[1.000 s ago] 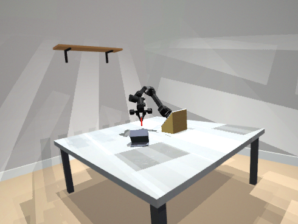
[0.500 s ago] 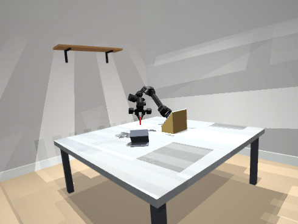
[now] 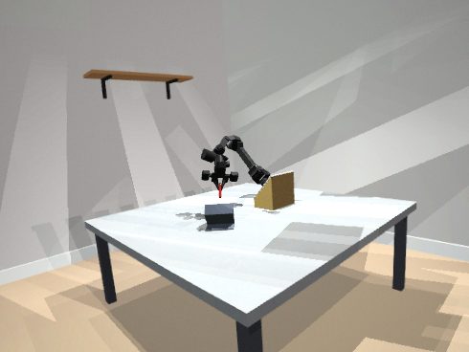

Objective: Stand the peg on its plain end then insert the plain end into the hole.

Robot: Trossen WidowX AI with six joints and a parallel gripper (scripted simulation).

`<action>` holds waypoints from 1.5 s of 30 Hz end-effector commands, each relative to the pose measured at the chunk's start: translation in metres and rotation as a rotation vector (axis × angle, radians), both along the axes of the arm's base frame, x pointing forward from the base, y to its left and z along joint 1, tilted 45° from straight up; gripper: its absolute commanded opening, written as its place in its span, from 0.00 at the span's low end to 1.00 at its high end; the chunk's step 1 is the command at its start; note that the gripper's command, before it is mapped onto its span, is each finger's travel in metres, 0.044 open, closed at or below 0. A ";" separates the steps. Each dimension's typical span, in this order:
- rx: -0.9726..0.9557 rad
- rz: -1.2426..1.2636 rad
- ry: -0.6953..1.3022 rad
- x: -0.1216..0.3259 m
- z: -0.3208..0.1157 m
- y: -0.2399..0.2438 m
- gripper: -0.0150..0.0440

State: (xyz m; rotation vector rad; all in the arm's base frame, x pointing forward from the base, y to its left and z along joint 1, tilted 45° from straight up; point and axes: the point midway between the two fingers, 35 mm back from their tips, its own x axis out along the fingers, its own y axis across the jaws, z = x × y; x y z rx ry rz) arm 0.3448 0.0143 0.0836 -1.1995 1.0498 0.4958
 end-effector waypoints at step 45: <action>0.018 0.052 -0.029 0.035 -0.048 -0.003 0.25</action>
